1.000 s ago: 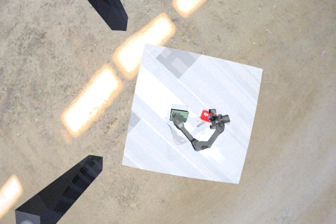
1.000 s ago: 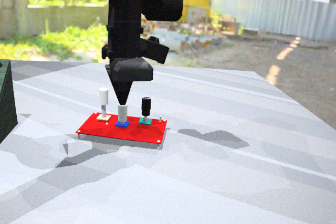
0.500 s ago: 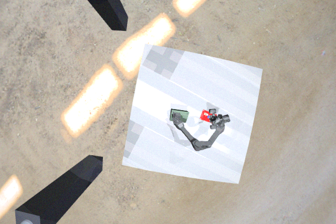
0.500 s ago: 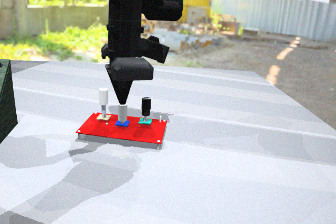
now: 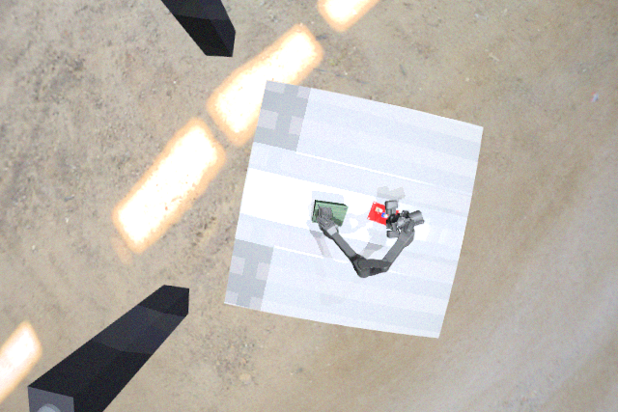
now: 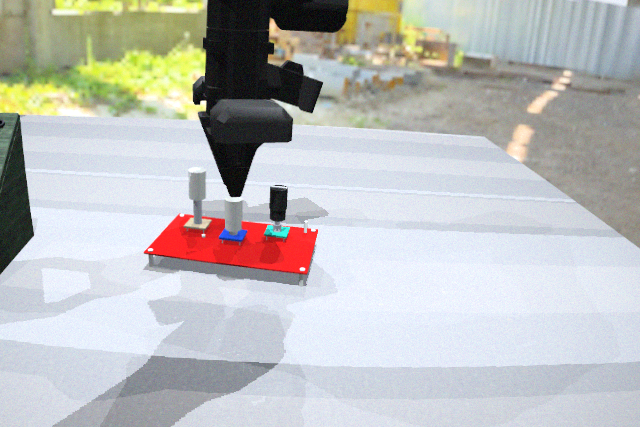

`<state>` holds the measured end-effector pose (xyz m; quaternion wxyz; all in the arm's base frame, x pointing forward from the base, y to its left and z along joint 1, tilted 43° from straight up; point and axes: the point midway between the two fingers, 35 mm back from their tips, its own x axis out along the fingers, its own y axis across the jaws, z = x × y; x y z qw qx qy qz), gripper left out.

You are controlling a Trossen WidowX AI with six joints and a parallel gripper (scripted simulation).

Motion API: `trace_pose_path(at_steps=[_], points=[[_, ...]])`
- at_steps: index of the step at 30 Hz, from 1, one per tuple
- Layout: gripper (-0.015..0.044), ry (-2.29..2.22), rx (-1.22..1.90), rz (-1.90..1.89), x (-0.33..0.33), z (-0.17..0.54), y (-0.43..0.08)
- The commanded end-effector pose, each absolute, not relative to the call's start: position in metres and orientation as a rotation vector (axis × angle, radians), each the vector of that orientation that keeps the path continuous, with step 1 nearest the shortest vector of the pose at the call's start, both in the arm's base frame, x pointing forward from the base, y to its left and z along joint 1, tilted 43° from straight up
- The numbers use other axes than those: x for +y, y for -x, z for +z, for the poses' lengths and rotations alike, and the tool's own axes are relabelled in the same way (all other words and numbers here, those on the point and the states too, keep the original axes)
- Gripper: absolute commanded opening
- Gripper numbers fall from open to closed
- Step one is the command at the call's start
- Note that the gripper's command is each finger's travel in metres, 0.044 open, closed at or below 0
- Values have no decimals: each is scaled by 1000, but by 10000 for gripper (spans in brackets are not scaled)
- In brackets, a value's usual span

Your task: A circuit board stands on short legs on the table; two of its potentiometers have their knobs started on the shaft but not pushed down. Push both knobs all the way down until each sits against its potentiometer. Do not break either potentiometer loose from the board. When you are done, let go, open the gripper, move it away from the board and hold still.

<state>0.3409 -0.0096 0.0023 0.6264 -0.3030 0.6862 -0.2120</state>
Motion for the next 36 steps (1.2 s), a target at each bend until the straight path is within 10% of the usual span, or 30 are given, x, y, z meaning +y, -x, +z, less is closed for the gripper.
trace_pose_path(at_steps=[1, 8, 36], points=[[184, 693, 1571, -483, -8, 2, -341], [0, 736, 1588, -369, 13, -5, -348], [0, 1461, 1746, 445, 15, 3, -362]])
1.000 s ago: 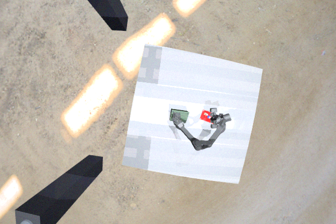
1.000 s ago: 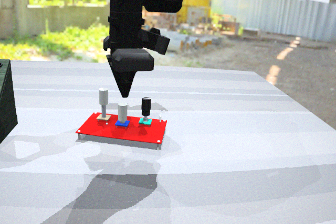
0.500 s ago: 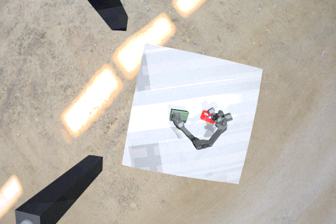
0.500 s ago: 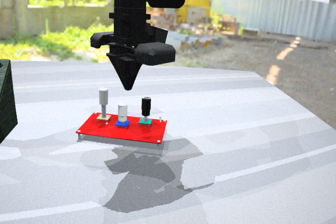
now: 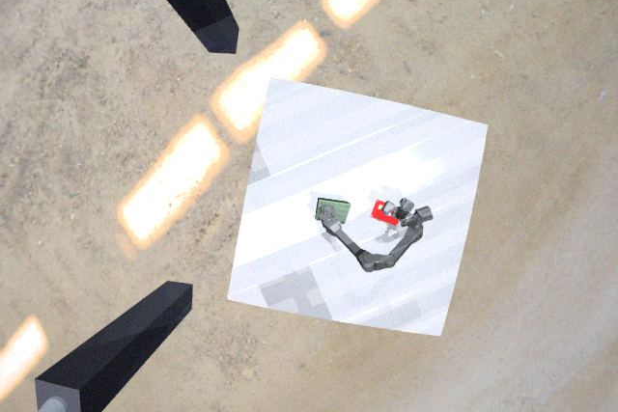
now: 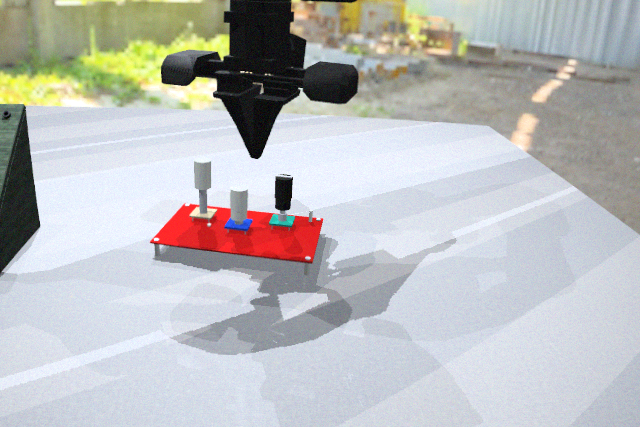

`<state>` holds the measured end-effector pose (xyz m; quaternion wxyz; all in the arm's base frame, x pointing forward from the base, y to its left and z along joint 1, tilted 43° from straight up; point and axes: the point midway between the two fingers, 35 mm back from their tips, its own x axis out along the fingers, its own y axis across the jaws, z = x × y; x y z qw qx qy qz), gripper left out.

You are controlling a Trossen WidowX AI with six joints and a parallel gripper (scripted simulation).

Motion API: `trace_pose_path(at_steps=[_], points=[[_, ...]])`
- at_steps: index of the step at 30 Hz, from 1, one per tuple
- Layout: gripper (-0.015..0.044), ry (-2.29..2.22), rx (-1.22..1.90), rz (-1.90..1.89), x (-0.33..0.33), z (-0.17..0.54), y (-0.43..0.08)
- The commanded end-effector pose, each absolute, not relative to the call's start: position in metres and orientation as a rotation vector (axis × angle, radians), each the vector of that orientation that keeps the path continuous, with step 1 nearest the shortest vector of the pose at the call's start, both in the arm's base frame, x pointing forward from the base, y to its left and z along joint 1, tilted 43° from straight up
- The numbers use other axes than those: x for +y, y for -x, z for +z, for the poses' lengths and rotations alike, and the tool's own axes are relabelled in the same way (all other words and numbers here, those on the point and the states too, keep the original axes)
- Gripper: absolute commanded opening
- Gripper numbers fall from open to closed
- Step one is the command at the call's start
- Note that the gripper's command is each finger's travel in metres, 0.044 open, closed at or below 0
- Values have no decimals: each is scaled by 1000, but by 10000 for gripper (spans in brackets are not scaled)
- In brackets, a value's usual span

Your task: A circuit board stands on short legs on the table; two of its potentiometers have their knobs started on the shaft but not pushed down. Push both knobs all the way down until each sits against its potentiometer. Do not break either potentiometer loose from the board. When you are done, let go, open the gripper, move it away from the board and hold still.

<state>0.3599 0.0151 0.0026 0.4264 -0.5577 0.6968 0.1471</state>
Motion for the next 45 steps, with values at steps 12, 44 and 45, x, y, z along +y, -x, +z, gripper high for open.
trace_pose_path(at_steps=[12, 44, 45], points=[[0, 1747, 1726, 845, 16, 7, -368], [0, 2345, 1312, 2040, 17, 16, -382], [0, 2358, 1289, 2079, 17, 17, -382]])
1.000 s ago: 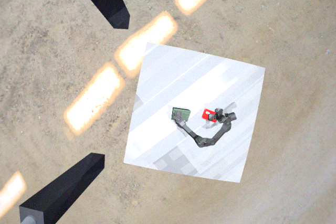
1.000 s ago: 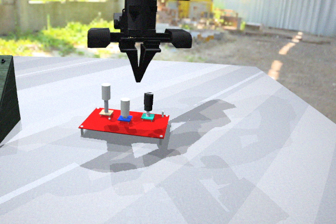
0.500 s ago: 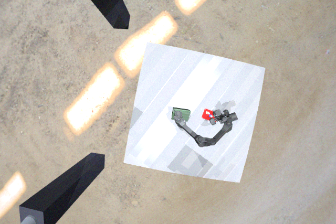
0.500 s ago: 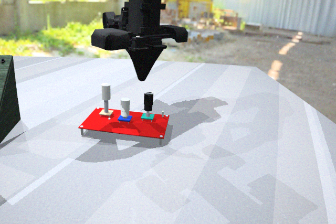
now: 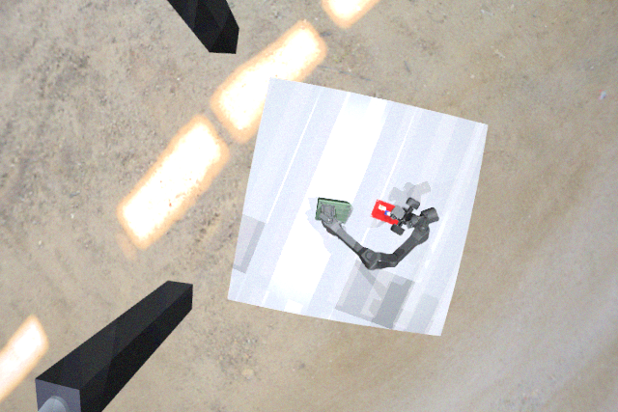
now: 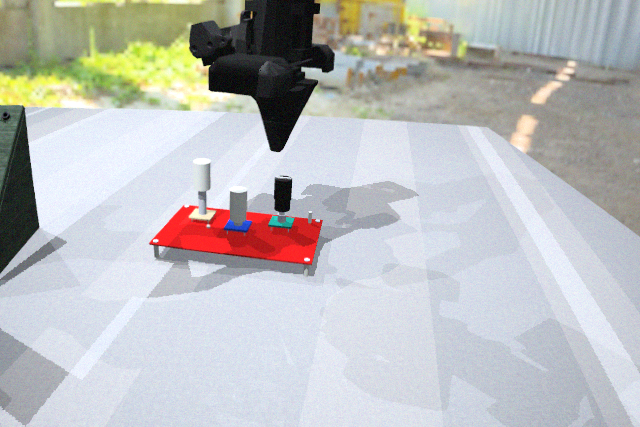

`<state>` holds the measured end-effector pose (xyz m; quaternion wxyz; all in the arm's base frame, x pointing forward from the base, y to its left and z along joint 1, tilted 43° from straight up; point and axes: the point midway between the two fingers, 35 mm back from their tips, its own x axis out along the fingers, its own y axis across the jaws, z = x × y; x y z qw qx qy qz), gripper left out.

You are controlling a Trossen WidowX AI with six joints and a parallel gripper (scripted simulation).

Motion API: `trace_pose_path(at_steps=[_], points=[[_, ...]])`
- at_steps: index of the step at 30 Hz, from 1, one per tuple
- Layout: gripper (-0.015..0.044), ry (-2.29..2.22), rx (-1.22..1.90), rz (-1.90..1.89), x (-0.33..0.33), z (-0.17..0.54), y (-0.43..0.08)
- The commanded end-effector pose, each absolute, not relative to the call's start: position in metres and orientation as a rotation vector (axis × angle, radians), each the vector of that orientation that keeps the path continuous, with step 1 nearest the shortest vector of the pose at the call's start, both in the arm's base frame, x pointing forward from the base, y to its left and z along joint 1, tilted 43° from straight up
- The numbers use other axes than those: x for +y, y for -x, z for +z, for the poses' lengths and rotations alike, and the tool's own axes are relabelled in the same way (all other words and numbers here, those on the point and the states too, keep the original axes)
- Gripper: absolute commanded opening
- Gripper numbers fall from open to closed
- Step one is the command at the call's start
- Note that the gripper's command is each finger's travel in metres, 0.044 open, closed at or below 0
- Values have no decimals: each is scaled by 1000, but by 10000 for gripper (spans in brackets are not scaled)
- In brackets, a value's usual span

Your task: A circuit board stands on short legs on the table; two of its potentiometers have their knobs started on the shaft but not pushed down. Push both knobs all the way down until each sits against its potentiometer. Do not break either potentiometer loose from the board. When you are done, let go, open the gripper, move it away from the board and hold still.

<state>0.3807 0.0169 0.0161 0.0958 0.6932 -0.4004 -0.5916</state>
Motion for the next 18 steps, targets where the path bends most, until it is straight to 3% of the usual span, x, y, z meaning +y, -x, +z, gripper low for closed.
trace_pose_path(at_steps=[1, 18], points=[[0, -1983, -1059, -1772, 17, 17, -383], [0, -1673, -560, -1812, 17, 21, -389]])
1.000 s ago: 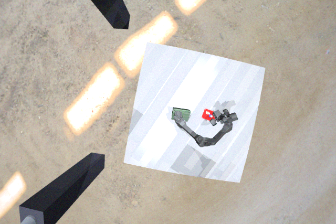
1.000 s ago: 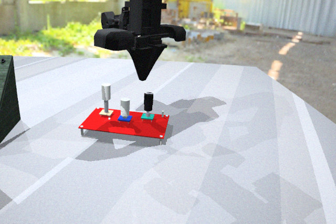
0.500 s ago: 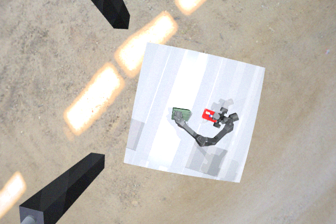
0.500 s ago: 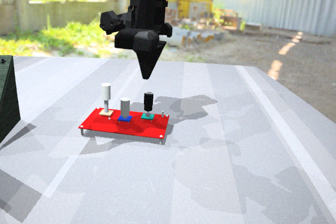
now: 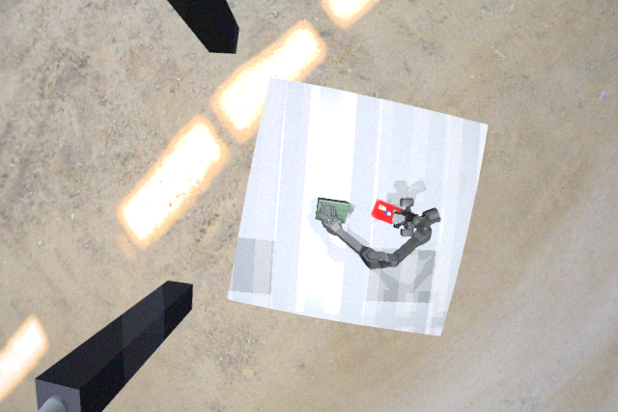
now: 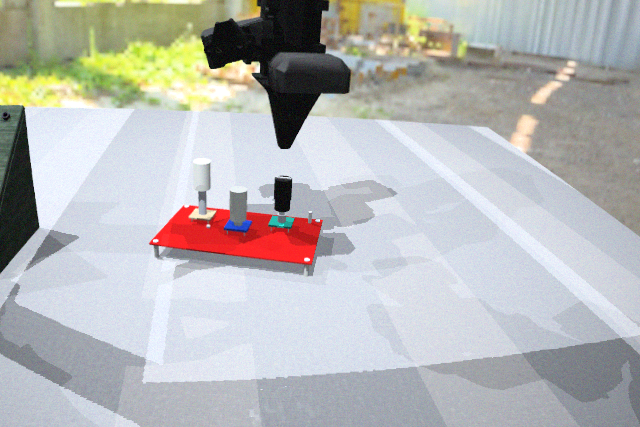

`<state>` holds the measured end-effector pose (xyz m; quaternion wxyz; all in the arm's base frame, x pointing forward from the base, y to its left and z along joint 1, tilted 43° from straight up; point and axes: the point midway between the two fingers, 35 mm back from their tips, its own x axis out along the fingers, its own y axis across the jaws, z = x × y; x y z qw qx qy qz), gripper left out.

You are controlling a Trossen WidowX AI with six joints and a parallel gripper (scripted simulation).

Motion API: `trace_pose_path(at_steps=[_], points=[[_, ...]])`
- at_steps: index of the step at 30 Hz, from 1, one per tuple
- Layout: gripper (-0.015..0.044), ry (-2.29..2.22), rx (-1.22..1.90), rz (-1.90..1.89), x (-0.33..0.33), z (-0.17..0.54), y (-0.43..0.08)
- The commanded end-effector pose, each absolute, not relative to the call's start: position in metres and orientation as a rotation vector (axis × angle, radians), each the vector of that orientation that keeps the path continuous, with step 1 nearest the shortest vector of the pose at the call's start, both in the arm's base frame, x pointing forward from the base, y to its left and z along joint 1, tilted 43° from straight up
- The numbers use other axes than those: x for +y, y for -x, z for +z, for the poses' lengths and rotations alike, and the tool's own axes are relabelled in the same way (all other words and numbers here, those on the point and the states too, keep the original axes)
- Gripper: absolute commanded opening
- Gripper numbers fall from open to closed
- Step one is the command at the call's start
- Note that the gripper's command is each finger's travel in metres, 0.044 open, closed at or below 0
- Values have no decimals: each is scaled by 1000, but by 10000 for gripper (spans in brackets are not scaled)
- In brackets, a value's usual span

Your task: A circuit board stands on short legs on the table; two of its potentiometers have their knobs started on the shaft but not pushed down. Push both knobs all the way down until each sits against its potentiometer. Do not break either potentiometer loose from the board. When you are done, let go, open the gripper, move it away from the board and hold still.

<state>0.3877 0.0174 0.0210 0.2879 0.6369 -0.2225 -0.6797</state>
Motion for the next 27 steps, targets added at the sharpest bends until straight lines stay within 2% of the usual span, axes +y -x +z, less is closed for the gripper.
trace_pose_path(at_steps=[1, 27], points=[[0, -1673, -560, -1812, 17, 21, -389], [0, -1672, -562, -1811, -1, 2, -388]])
